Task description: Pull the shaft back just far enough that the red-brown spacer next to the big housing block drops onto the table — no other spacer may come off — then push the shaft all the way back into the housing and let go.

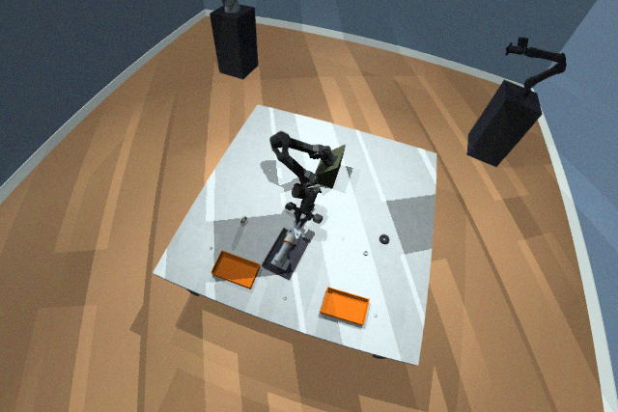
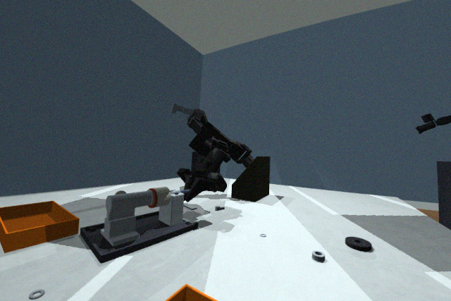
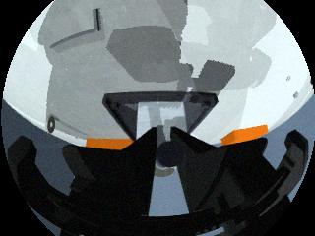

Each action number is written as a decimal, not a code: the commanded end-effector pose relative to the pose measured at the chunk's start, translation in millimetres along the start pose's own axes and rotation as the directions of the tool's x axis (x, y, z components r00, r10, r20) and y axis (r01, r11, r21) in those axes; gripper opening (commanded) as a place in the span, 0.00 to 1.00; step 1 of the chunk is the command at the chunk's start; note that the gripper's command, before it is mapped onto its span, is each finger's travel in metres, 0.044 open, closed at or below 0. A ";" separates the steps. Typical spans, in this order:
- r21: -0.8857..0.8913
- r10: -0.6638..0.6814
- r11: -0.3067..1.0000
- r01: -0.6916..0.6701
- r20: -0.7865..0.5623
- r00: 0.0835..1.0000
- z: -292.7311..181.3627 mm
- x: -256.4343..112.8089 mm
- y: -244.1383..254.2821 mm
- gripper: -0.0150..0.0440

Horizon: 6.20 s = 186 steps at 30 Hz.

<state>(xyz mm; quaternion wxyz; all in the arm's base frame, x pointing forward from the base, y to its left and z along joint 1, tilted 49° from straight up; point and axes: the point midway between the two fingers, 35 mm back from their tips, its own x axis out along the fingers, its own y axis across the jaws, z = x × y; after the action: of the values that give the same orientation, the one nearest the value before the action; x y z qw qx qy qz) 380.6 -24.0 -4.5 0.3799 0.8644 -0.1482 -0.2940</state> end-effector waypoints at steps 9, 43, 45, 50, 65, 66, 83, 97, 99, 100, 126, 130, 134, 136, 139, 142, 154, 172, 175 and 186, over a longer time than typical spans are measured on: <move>-0.001 -0.001 1.000 0.001 0.000 1.000 1.5 -1.7 -0.4 0.25; -0.001 -0.002 1.000 0.002 0.000 1.000 4.3 -4.5 -0.5 0.25; -0.001 -0.002 1.000 0.002 0.000 1.000 4.4 -4.6 -0.5 0.25; -0.001 -0.002 1.000 0.002 0.000 1.000 4.8 -5.0 -0.5 0.25; -0.001 -0.002 1.000 0.002 0.000 1.000 6.1 -6.3 -0.5 0.25; -0.001 -0.002 1.000 0.002 0.000 1.000 6.2 -6.3 -0.5 0.25; -0.001 -0.002 1.000 0.002 0.000 1.000 7.6 -7.7 -0.5 0.25; -0.001 -0.002 1.000 0.002 0.000 1.000 8.7 -8.8 -0.5 0.25; -0.001 -0.002 1.000 0.002 0.000 1.000 8.9 -9.0 -0.5 0.25; -0.001 -0.002 1.000 0.002 0.000 1.000 9.0 -9.1 -0.5 0.25; -0.001 -0.002 1.000 0.002 0.000 1.000 11.1 -11.2 -0.5 0.25; -0.001 -0.002 1.000 0.002 0.000 1.000 11.4 -11.5 -0.5 0.25; -0.001 -0.002 1.000 0.002 0.000 1.000 11.8 -11.8 -0.6 0.25; -0.001 -0.002 1.000 0.002 0.000 1.000 11.9 -12.0 -0.6 0.25; -0.001 -0.002 1.000 0.002 0.000 1.000 12.2 -12.2 -0.6 0.25; -0.004 0.000 1.000 0.000 -0.001 1.000 11.1 -11.4 -0.1 0.25; -0.004 0.000 1.000 0.000 -0.001 1.000 11.1 -11.4 -0.1 0.25; -0.001 -0.002 1.000 0.002 0.000 1.000 7.3 -8.5 0.1 0.25; -0.001 -0.002 1.000 0.002 0.000 1.000 6.6 -7.8 0.1 0.25; -0.001 -0.002 1.000 0.002 0.000 1.000 4.0 -5.5 0.1 0.25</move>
<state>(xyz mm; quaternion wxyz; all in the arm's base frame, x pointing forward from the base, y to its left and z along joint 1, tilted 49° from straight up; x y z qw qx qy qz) 369.8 -25.0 -6.0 0.3825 0.8620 -0.1477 -0.2980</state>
